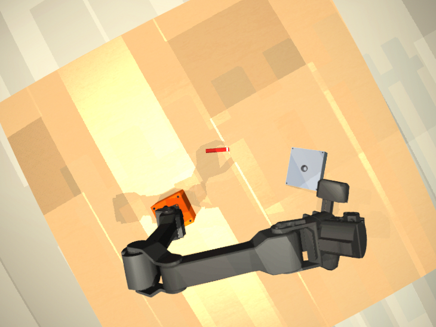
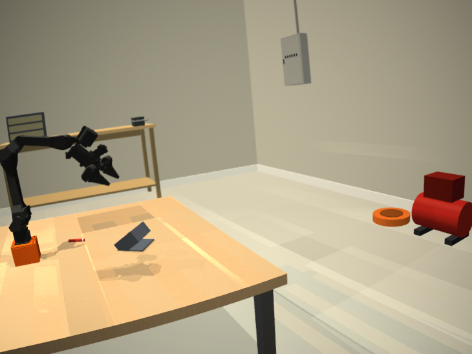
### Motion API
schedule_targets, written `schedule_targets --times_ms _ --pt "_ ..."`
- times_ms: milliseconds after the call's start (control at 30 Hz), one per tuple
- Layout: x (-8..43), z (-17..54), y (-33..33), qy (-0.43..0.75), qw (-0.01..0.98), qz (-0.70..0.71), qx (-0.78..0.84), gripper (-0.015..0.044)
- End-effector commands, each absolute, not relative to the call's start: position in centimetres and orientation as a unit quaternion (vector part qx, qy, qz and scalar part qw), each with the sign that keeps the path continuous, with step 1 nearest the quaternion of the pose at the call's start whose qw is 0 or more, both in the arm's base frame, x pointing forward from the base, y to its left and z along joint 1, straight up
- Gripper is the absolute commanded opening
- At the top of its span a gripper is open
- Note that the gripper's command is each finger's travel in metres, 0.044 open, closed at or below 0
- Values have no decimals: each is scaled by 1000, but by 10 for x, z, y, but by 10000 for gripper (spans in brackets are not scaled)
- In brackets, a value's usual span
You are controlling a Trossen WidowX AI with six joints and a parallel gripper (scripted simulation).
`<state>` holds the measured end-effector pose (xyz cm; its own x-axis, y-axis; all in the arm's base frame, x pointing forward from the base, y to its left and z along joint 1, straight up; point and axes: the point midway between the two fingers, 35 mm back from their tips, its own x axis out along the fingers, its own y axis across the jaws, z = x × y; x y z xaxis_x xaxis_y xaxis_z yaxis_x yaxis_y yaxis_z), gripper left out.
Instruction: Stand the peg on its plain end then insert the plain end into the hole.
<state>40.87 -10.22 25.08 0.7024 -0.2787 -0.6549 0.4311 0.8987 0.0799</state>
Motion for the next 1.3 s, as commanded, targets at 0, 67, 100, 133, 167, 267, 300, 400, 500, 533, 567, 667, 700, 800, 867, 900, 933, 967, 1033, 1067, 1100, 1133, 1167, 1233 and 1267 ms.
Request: schedule_targets --times_ms 0,67,100,133,167,267,300,400,500,533,567,667,700,800,867,900,933,967,1033,1067,1100,1133,1167,1233,1267 --pt "408 222 -73 378 901 -167 131 440" --pt "406 205 -54 405 891 -150 139 440" --pt "404 196 -44 419 886 -143 142 440" --pt "402 188 -35 433 879 -135 145 440" --pt "400 180 -25 447 873 -128 148 440" --pt "390 157 3 488 852 -109 155 440" --pt "386 149 12 502 844 -104 157 440" --pt "371 127 38 544 819 -89 160 440" --pt "353 106 63 586 791 -79 159 440" --pt "346 99 70 600 781 -76 158 440" --pt "339 93 78 614 770 -74 157 440" --pt "316 75 99 653 738 -71 151 440" --pt "308 69 105 666 728 -71 148 440" --pt "282 54 121 703 694 -73 137 440" --pt "264 44 131 726 671 -77 128 440" --pt "254 40 135 737 659 -80 123 440" --pt "247 37 138 746 650 -83 118 440" --pt "242 35 140 751 644 -85 116 440" --pt "241 34 140 753 642 -86 115 440" --pt "241 34 140 753 642 -86 115 440" --pt "241 34 140 753 642 -86 115 440" --pt "241 33 140 753 642 -86 115 440" --pt "241 32 140 753 642 -86 115 440" --pt "241 29 141 753 642 -86 115 440" --pt "241 27 141 753 642 -86 115 440"
